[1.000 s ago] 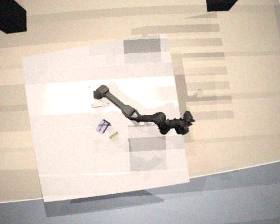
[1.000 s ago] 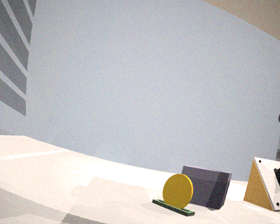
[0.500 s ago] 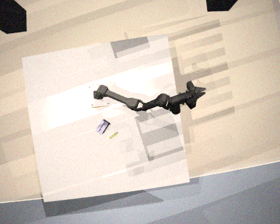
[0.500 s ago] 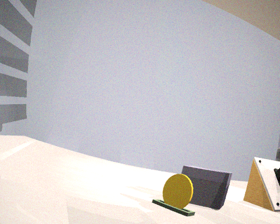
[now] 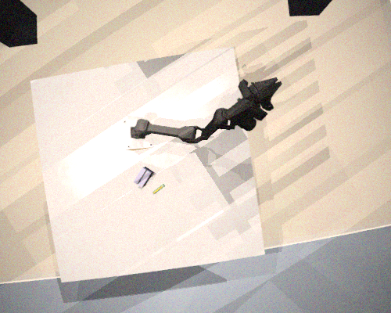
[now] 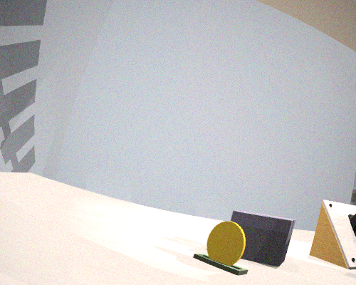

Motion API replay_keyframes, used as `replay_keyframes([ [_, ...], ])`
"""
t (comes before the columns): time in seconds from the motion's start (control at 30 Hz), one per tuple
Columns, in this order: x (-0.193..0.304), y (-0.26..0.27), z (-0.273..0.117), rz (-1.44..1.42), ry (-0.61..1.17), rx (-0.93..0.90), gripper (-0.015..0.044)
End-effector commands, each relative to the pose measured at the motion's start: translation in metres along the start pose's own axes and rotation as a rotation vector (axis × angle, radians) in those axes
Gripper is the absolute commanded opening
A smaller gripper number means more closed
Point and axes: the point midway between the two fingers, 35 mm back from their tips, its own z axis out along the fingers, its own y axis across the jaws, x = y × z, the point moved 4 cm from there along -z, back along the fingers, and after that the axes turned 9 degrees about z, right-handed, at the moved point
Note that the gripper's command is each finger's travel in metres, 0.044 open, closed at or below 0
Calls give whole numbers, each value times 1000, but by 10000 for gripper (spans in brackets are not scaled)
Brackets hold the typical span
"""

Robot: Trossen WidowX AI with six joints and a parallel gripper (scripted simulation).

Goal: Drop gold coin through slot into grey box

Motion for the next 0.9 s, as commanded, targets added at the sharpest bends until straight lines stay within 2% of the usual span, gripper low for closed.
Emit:
replay_keyframes([
  [0.0, 13, 34, 4, 94, 6, -125, 161],
  [0.4, 45, 190, -19, 391, 65, -623, 161],
  [0.63, 41, 278, -66, 614, 169, -958, 161],
  [0.87, 18, 343, -132, 817, 293, -1287, 161],
])
